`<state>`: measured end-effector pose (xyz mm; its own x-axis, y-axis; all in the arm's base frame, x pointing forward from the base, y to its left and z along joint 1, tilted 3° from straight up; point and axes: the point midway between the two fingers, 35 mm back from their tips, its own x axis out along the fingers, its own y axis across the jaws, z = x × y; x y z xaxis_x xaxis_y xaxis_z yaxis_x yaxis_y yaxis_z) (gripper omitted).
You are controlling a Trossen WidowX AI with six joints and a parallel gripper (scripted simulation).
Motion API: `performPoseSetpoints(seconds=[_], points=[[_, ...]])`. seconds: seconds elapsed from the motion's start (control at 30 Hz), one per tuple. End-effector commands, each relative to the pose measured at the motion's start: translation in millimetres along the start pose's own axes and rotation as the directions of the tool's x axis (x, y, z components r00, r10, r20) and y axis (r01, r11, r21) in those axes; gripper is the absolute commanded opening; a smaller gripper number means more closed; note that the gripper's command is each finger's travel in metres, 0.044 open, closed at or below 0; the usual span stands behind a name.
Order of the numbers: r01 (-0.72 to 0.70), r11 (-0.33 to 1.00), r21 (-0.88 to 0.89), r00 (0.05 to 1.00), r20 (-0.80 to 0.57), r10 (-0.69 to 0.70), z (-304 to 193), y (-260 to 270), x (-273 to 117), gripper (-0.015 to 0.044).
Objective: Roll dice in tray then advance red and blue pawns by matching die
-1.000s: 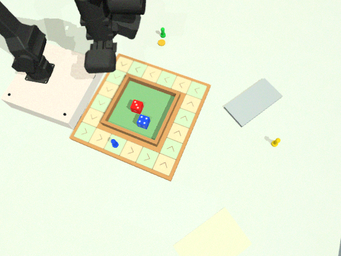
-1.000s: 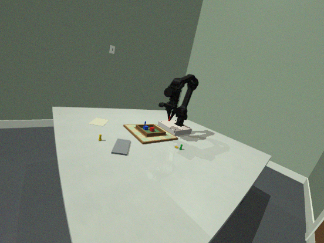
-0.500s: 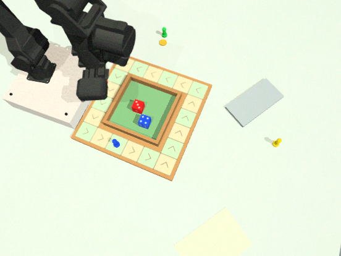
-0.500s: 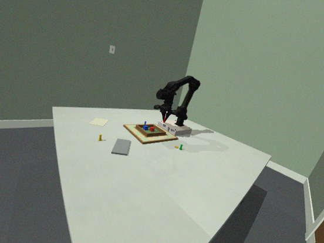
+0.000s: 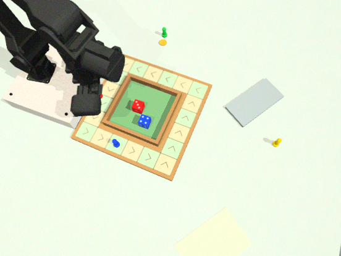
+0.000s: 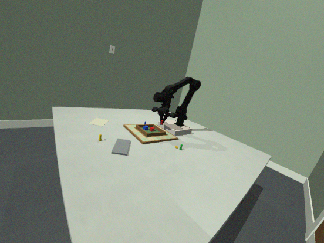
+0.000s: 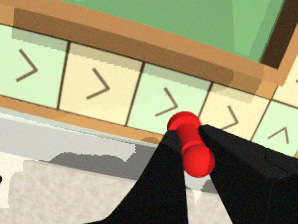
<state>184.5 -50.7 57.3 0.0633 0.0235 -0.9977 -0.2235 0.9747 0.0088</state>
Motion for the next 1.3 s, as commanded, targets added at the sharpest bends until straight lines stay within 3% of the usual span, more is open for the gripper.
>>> performPoseSetpoints(seconds=[0.0, 0.63, 1.17, 1.27], points=[[-0.009, 1.0, -0.006, 1.0, -0.007, 0.009, -2, 1, 15, 0.0], [-0.009, 1.0, -0.006, 1.0, -0.007, 0.009, -3, 2, 43, 0.0], [-0.004, 1.0, -0.006, 1.0, -0.006, 0.004, -2, 1, 37, 0.042], [-0.007, 1.0, -0.006, 1.0, -0.006, 0.007, -1, 1, 2, 0.044]])
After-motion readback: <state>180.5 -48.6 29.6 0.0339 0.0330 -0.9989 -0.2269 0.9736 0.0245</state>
